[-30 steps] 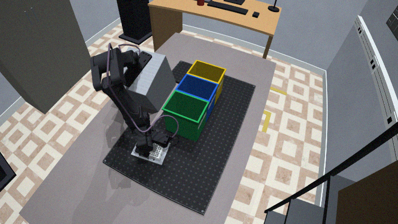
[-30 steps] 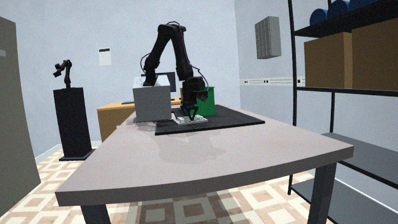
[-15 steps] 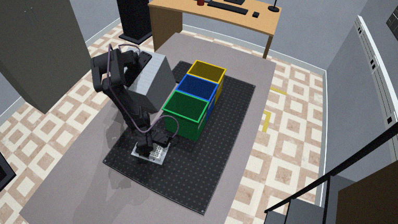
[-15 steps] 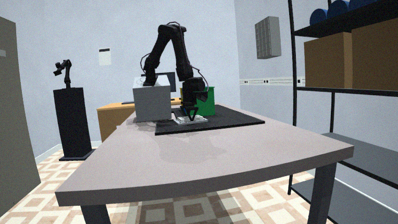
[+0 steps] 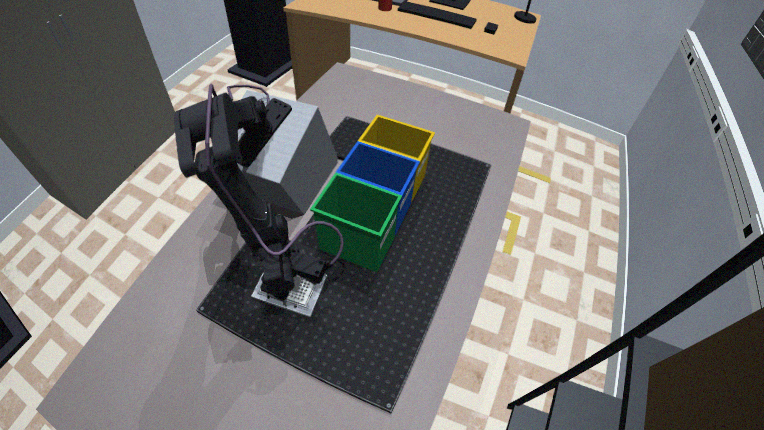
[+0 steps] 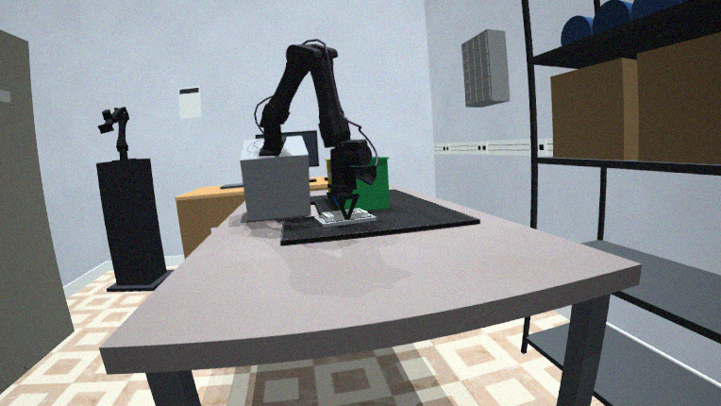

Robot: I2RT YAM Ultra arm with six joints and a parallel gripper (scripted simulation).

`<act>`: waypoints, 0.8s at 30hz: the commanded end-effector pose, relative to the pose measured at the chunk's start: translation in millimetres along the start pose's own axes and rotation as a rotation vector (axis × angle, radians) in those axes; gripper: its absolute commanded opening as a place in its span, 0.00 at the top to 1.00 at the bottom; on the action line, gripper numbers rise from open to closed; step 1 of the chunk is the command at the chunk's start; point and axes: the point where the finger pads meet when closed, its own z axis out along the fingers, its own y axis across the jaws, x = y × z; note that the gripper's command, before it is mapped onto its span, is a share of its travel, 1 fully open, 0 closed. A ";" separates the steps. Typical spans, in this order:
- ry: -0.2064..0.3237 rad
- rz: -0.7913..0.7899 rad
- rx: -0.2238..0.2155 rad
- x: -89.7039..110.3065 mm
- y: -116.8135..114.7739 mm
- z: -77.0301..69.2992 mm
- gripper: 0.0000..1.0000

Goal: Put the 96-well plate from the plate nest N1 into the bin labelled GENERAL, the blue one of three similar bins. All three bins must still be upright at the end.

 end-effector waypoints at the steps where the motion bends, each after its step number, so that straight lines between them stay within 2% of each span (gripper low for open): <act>1: -0.021 0.001 0.004 -5.0 -2.8 -2.8 1.00; 20: -0.021 0.001 0.004 -5.0 -2.8 -2.8 1.00; 24: -0.023 -0.003 -0.014 -4.0 2.5 -11.9 1.00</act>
